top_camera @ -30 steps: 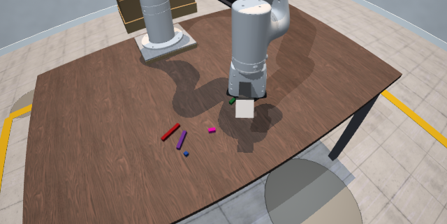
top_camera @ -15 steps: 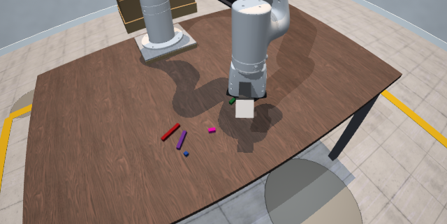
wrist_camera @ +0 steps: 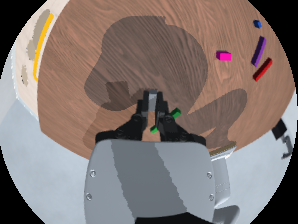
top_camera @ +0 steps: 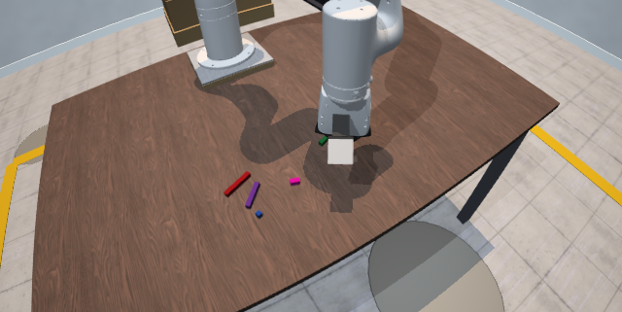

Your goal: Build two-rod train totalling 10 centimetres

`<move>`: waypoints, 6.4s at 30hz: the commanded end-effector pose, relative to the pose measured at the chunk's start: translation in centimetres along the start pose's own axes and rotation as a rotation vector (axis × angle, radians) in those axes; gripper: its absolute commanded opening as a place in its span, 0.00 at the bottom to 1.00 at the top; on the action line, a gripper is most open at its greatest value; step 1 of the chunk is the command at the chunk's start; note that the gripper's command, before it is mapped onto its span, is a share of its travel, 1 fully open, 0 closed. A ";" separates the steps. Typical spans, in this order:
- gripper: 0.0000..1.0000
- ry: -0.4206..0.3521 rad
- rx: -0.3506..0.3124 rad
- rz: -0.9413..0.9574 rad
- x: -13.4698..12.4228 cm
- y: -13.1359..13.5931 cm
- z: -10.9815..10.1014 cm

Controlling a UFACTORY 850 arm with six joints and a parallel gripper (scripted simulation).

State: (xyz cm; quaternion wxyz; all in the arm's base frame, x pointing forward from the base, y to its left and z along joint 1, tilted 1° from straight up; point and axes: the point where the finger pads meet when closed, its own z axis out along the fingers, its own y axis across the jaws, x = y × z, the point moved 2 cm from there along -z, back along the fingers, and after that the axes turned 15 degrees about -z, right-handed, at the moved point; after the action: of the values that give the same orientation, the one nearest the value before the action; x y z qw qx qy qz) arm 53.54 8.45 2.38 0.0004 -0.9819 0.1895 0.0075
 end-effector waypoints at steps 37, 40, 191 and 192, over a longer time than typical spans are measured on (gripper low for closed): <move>0.04 0.002 0.001 0.000 0.2 0.0 -0.1; 0.04 0.002 0.001 0.000 0.2 0.0 0.0; 1.00 0.002 0.001 0.362 4.0 15.2 -6.2; 1.00 0.002 0.001 0.362 4.0 15.2 -6.2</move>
State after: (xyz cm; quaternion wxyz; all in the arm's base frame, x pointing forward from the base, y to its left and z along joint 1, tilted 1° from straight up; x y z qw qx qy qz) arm 52.03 -4.95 8.74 -0.0005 -0.9405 0.3396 0.0077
